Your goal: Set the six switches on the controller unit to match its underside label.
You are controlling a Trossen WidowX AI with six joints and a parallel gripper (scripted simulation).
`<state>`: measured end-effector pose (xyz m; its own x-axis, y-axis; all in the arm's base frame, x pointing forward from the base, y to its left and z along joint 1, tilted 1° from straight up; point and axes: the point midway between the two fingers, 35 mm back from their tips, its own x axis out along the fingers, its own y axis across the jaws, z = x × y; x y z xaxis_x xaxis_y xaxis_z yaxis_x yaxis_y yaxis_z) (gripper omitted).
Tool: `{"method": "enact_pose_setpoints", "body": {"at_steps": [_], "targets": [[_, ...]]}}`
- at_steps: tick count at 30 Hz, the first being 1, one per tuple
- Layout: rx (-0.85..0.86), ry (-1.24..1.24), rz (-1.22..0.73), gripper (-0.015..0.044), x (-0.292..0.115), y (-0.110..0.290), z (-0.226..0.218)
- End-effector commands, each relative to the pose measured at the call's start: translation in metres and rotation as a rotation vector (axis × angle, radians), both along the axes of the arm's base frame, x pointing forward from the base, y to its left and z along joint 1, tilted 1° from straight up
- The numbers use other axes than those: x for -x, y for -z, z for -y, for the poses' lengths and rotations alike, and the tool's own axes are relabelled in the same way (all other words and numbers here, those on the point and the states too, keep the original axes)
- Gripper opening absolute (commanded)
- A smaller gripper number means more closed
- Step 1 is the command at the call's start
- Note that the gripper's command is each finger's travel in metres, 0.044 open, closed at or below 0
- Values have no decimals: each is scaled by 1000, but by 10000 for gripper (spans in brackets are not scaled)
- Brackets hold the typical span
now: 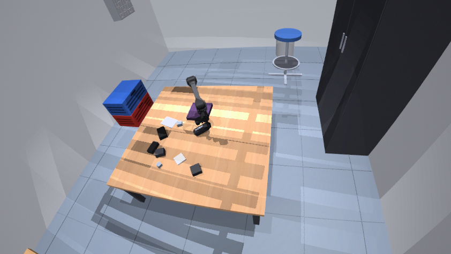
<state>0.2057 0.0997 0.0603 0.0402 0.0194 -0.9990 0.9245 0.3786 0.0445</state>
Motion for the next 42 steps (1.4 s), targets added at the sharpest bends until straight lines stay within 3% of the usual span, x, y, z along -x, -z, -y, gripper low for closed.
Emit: {"method": "enact_pose_setpoints", "body": {"at_steps": [1,42], "targets": [[17,13,-11,338,2,8,3],[16,13,-12,338,5,39,-5]]}}
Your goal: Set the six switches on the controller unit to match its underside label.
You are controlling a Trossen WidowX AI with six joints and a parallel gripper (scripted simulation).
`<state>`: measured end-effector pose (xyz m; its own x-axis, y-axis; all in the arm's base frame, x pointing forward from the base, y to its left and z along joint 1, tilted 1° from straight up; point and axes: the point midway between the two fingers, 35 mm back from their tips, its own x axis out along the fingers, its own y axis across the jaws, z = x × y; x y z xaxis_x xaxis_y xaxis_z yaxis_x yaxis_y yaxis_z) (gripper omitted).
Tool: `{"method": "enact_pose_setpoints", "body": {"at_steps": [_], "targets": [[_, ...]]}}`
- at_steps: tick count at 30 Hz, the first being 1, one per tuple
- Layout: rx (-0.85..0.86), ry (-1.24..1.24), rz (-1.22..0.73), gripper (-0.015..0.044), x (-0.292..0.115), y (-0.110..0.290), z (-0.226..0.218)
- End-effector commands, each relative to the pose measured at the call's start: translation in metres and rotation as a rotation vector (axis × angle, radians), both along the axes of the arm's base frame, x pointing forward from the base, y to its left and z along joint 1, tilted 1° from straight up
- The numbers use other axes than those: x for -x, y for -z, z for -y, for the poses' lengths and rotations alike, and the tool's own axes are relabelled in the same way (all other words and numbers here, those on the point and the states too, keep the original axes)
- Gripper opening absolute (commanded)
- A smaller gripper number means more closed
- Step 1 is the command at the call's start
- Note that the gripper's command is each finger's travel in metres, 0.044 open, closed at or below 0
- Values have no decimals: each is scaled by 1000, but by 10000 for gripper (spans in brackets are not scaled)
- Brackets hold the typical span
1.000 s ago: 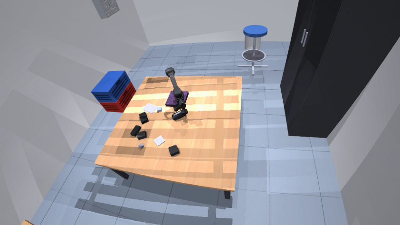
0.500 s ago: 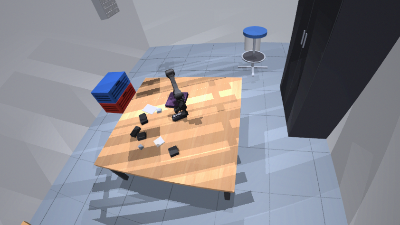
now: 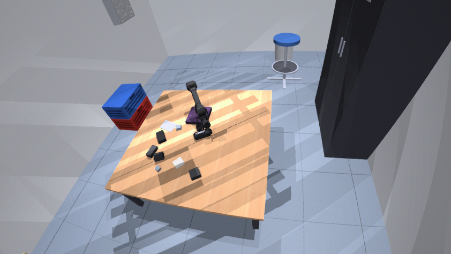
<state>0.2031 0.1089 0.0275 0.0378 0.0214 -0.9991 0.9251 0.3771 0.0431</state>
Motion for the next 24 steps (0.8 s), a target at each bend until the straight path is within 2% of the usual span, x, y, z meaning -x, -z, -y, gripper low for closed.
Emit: {"method": "enact_pose_setpoints", "body": {"at_steps": [1,19,23,24], "targets": [[19,11,-10,338,2,7,4],[9,6,-5,338,1,11,1],[1,2,-3,440,0,11,-1],[1,2,-3,440,0,11,-1]]}}
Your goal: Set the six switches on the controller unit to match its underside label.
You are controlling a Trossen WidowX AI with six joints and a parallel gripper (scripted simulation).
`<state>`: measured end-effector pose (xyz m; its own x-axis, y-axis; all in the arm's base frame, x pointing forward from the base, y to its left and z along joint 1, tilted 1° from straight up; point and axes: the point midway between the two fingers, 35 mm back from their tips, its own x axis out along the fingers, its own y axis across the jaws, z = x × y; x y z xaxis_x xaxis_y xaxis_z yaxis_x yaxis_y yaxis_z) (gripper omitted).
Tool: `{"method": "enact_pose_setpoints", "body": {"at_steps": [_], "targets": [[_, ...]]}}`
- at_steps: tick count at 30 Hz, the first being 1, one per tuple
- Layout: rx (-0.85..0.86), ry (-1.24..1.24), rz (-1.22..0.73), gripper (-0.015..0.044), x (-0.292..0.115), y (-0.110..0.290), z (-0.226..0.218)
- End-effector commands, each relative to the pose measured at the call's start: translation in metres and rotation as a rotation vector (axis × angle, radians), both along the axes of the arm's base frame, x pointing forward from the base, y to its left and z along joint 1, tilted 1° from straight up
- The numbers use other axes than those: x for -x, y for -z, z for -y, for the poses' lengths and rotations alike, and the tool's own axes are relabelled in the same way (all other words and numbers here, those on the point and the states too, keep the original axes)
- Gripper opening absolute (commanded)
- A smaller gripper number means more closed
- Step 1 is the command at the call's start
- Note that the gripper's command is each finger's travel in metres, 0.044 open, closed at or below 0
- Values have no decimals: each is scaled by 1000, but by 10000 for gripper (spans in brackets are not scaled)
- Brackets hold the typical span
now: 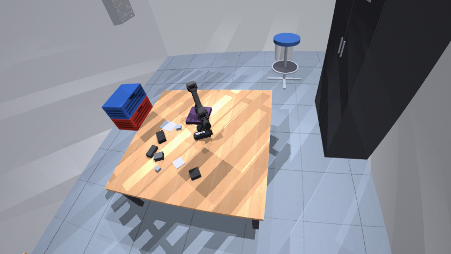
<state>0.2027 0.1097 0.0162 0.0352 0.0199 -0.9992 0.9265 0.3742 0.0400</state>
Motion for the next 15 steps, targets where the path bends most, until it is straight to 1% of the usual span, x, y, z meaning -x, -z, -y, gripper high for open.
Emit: {"method": "enact_pose_setpoints", "body": {"at_steps": [1,8,15], "targets": [[0,-1,0,440,0,0,0],[0,-1,0,440,-1,-1,1],[5,-1,2,440,-20,-40,55]]}}
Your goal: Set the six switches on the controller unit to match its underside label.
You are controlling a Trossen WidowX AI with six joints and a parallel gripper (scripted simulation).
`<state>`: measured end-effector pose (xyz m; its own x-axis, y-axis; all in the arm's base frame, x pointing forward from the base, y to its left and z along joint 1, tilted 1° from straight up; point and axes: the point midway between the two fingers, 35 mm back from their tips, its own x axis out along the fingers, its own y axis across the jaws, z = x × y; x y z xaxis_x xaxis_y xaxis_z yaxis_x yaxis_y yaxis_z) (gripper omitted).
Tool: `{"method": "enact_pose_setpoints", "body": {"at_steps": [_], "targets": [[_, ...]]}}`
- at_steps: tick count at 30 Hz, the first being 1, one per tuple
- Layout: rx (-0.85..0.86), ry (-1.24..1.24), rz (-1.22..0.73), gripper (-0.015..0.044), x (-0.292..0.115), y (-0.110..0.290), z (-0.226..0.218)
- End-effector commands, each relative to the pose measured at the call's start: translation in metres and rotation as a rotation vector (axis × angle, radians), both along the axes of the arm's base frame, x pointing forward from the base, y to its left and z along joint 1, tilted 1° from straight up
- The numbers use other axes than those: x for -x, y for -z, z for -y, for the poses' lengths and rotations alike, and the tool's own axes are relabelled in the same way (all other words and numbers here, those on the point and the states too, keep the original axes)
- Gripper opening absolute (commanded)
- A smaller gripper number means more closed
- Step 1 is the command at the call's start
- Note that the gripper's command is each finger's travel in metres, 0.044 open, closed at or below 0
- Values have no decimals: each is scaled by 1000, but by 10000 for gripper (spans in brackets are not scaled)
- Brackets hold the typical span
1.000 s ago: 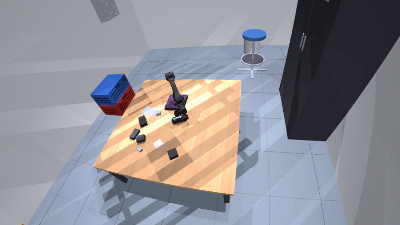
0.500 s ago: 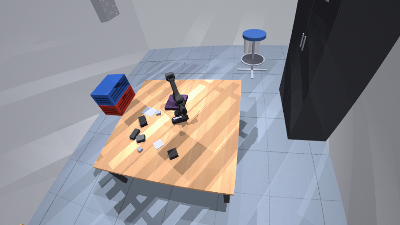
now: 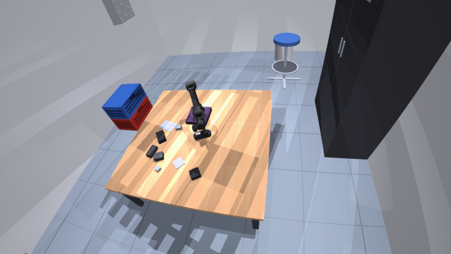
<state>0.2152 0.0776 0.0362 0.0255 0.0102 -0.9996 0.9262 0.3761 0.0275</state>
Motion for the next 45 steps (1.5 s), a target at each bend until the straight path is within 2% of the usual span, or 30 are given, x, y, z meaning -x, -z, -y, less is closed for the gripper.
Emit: {"method": "enact_pose_setpoints", "body": {"at_steps": [1,20,24,37,45], "targets": [[-5,1,11,440,-8,-21,25],[-5,1,11,440,-8,-21,25],[-11,-75,24,335,-7,-23,26],[-10,-753,158,0,3,-42,38],[44,-1169,251,0,10,-52,44]]}}
